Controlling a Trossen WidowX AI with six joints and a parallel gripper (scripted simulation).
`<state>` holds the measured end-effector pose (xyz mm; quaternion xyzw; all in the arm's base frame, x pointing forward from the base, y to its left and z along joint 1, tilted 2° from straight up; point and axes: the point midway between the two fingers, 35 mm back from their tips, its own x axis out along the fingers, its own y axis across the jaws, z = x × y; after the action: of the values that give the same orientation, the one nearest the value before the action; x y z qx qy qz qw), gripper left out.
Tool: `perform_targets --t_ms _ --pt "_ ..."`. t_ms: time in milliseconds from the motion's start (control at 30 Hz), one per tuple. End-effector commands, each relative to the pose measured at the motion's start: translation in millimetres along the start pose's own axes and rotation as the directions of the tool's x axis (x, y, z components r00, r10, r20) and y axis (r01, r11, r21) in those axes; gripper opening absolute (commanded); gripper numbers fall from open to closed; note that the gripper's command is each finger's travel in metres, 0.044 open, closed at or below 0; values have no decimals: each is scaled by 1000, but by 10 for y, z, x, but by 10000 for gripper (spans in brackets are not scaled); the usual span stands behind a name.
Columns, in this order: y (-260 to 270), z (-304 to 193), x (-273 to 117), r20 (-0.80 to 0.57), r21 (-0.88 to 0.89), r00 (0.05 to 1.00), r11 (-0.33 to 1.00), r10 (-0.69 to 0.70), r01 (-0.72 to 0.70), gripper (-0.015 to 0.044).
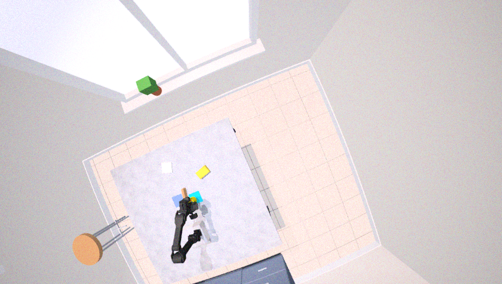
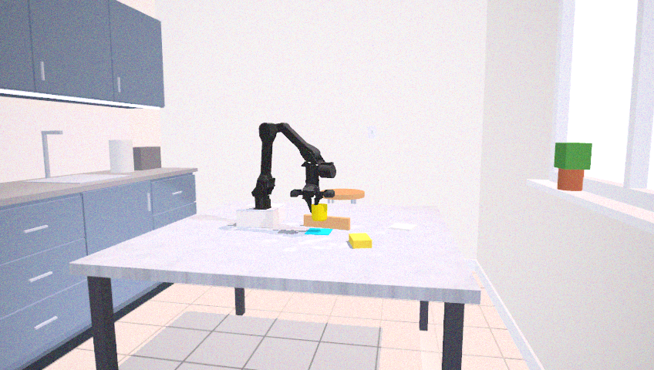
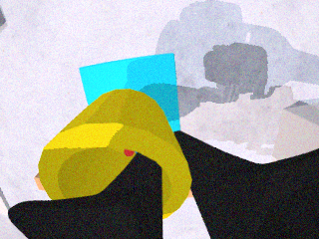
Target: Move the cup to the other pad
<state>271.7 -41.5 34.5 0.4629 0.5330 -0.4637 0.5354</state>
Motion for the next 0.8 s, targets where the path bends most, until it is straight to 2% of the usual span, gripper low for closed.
perform_targets --t_ms 0,767 --pt "-12 4 78 1 -3 1000 1000 -8 8 0" --pt "-39 17 463 1 -3 1000 1000 -8 8 0"
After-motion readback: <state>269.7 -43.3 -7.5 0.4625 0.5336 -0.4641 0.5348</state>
